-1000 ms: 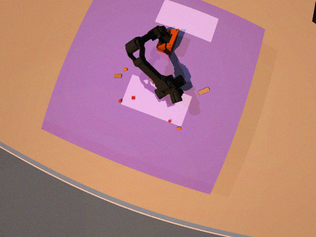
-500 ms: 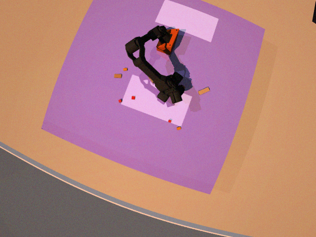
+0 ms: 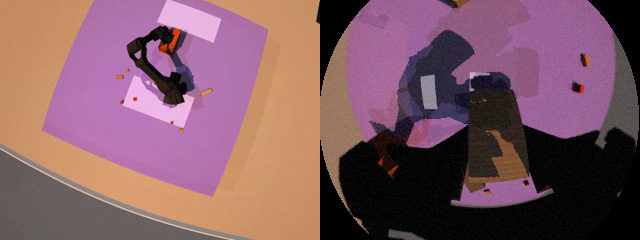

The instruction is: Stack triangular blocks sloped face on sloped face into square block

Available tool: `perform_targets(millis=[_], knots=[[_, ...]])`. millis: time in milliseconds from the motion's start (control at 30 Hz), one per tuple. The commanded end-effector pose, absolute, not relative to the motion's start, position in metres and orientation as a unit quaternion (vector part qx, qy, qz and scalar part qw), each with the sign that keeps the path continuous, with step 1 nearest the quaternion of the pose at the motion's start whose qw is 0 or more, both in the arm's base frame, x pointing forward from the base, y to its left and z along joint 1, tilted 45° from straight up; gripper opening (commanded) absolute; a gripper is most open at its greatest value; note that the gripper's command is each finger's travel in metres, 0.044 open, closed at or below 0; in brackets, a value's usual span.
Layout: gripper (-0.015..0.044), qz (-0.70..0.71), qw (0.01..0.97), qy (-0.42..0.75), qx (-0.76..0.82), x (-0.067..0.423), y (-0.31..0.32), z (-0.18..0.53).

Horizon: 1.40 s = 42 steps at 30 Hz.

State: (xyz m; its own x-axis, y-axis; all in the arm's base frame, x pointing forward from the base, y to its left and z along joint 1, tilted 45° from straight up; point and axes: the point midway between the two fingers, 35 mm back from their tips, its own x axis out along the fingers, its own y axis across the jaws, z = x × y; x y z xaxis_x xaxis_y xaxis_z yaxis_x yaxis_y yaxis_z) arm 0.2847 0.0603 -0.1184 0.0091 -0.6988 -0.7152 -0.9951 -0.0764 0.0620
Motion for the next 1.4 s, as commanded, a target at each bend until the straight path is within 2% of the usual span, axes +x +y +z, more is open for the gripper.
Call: perform_targets(millis=[0,300,1333,1367], knots=[[0.0000,0.333,0.214,0.620,-0.677,0.285,0.061,-0.118],[0.0000,0.397,0.142,0.582,-0.696,0.285,0.061,-0.118],[0.0000,0.390,0.148,0.586,-0.695,0.285,0.042,-0.137],[0.0026,0.389,0.152,0.586,-0.694,0.286,0.043,-0.136]])
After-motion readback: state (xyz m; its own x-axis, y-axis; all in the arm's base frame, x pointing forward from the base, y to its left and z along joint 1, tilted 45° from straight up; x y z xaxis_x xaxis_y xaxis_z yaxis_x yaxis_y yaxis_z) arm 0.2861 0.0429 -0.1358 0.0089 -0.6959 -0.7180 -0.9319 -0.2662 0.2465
